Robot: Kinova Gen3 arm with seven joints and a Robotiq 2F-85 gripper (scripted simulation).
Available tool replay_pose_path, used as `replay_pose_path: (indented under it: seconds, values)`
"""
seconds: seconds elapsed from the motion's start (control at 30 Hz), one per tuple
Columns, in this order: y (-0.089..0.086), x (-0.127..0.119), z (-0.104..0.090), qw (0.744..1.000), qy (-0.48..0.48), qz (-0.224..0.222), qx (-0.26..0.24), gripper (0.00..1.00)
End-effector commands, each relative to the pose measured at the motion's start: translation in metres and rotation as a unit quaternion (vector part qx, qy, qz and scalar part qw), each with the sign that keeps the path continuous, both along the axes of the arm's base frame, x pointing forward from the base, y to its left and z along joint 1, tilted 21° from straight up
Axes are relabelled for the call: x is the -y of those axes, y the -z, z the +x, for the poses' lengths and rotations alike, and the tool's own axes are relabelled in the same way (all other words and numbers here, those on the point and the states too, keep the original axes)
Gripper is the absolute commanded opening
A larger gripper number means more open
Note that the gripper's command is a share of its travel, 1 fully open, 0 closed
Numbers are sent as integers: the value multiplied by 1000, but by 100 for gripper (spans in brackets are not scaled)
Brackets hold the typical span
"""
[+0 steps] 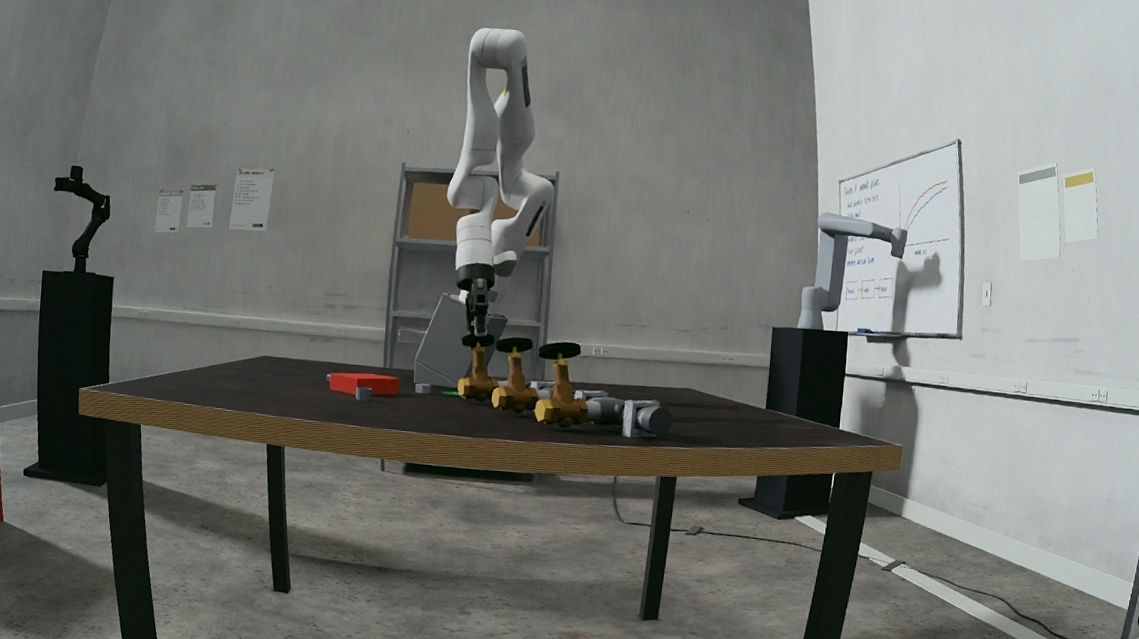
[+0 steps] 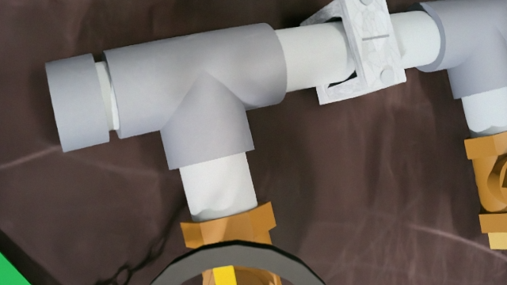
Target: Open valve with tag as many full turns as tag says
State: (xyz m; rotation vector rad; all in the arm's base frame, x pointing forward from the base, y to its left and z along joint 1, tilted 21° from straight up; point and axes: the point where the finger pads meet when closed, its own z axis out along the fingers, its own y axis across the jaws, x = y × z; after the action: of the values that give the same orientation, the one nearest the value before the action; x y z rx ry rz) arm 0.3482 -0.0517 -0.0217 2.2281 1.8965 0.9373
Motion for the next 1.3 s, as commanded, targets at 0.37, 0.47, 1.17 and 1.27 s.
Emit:
replay_pose_path:
  seconds: [0.37, 0.47, 1.17, 1.27]
  values:
    - [0, 0, 0, 1000, 5, 3, -2, 68]
    - [0, 0, 0, 1000, 5, 3, -2, 68]
    - [0, 0, 0, 1000, 5, 2, -1, 68]
    - [0, 0, 0, 1000, 1, 0, 0, 68]
